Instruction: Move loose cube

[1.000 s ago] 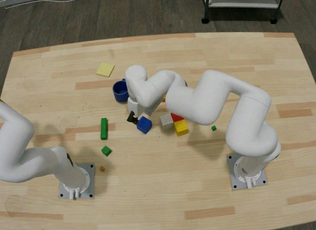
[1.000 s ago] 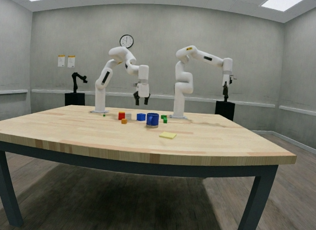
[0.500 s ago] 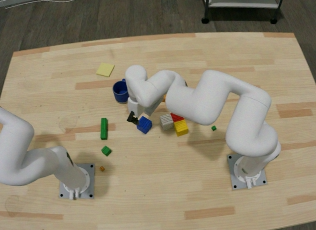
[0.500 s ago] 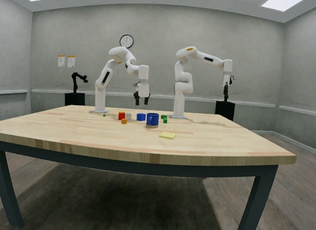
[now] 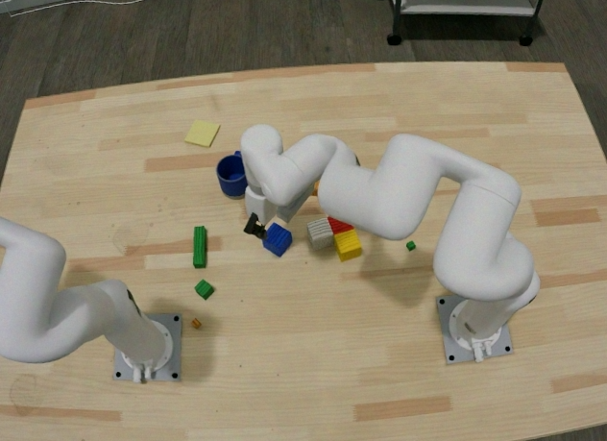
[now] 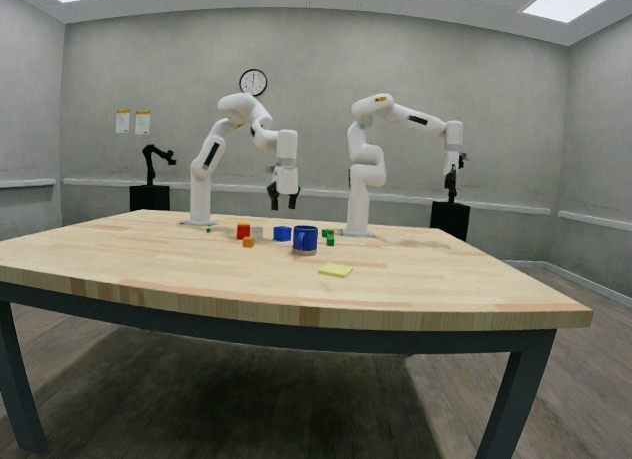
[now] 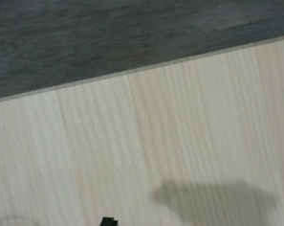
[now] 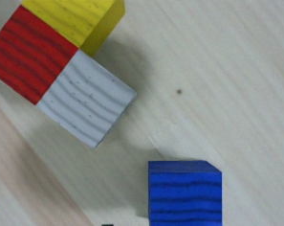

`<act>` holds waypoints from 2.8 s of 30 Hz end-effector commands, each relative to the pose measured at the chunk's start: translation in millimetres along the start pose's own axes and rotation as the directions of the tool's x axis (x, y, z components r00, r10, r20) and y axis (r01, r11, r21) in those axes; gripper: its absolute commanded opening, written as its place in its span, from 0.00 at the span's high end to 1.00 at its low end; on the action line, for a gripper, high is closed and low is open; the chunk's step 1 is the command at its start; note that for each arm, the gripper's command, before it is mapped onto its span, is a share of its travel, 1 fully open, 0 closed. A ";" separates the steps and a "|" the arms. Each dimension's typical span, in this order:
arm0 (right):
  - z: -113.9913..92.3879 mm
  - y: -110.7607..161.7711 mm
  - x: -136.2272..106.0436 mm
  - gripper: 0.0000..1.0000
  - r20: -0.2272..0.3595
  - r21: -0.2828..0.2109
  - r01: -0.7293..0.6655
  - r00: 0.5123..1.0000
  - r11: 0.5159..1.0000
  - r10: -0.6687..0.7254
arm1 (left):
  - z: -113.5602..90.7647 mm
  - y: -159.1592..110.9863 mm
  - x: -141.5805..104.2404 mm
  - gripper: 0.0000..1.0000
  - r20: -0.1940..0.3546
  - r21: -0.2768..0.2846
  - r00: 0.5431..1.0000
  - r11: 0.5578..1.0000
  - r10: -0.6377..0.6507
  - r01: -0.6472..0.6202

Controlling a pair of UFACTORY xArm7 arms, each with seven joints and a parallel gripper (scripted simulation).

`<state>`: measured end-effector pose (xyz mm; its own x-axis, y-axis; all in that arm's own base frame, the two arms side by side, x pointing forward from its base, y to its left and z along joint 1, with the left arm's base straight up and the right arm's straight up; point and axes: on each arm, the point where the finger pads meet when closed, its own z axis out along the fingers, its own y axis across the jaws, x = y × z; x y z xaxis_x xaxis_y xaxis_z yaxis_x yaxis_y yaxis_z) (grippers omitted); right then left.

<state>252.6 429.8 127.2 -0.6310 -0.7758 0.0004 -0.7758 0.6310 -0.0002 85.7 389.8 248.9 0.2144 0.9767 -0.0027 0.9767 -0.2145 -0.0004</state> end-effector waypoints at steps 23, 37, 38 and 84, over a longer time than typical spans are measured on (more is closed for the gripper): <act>-1.1 0.0 -0.8 0.00 0.003 -0.001 0.000 1.000 1.000 0.000 | -1.1 -86.0 -8.4 0.00 -0.003 -0.001 0.977 0.977 -0.215 0.215; -1.1 0.0 -0.8 0.20 0.003 -0.001 0.000 1.000 1.000 0.000 | -1.0 -91.3 -9.6 0.00 -0.003 -0.001 0.974 0.974 -0.228 0.228; -1.1 0.0 -0.8 0.20 0.003 -0.001 0.000 1.000 1.000 0.000 | -1.0 -91.3 -9.6 0.00 -0.003 -0.001 0.974 0.974 -0.228 0.228; 3.2 0.0 -0.9 0.20 0.003 -0.001 0.000 1.000 1.000 0.000 | -1.0 -91.3 -9.6 0.00 -0.003 -0.001 0.974 0.974 -0.228 0.228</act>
<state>252.5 429.7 125.4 -0.6313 -0.7756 0.0008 -0.7756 0.6313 -0.0001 -5.6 399.4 249.1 -0.0137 0.9999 -0.0024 0.9999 0.0137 -0.0004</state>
